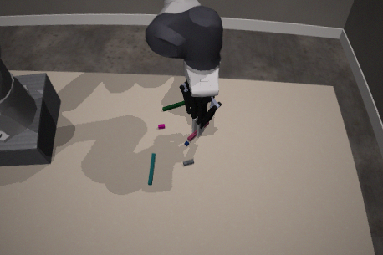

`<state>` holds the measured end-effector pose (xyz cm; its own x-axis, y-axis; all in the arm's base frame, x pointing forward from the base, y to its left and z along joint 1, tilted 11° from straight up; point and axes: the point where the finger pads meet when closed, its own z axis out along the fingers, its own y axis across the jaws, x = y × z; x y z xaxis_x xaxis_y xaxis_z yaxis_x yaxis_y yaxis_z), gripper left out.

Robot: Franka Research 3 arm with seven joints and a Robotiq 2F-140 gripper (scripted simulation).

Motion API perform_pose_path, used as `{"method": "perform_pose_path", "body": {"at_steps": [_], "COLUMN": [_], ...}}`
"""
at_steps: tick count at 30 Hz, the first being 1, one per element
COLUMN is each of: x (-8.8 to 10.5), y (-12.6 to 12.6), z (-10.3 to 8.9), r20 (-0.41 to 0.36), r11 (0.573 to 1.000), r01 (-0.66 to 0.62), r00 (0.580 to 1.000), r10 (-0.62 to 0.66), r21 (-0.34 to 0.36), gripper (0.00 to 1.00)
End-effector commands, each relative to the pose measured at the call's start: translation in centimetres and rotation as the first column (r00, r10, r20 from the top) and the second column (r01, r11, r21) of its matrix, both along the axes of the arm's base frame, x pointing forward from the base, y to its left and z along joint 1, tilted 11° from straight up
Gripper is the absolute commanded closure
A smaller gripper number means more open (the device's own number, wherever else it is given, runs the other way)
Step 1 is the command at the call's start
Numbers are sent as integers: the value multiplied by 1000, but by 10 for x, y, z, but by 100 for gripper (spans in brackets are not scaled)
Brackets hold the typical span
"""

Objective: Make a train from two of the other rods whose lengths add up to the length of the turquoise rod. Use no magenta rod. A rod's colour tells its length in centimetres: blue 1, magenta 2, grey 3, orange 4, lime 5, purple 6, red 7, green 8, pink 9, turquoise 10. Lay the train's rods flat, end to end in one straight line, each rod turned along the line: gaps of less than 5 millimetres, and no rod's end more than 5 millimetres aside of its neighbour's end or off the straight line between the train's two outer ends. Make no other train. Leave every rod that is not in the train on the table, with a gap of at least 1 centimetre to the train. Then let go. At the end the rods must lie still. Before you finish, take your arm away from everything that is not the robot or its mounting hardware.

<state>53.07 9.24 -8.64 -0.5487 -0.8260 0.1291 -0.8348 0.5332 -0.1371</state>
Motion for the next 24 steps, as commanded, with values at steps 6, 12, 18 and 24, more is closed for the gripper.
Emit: {"method": "perform_pose_path", "body": {"at_steps": [6, 12, 18, 24], "x": [0, 0, 0, 0], "y": [1, 1, 1, 1], "z": [0, 0, 0, 0], "r20": [-1, -1, -1, -1], "r11": [1000, 1000, 1000, 1000], "r01": [-11, -12, -12, -12], "r00": [1000, 1000, 1000, 1000], "r10": [11, 12, 12, 12], "r21": [0, 0, 0, 0], "gripper": [97, 97, 97, 97]}}
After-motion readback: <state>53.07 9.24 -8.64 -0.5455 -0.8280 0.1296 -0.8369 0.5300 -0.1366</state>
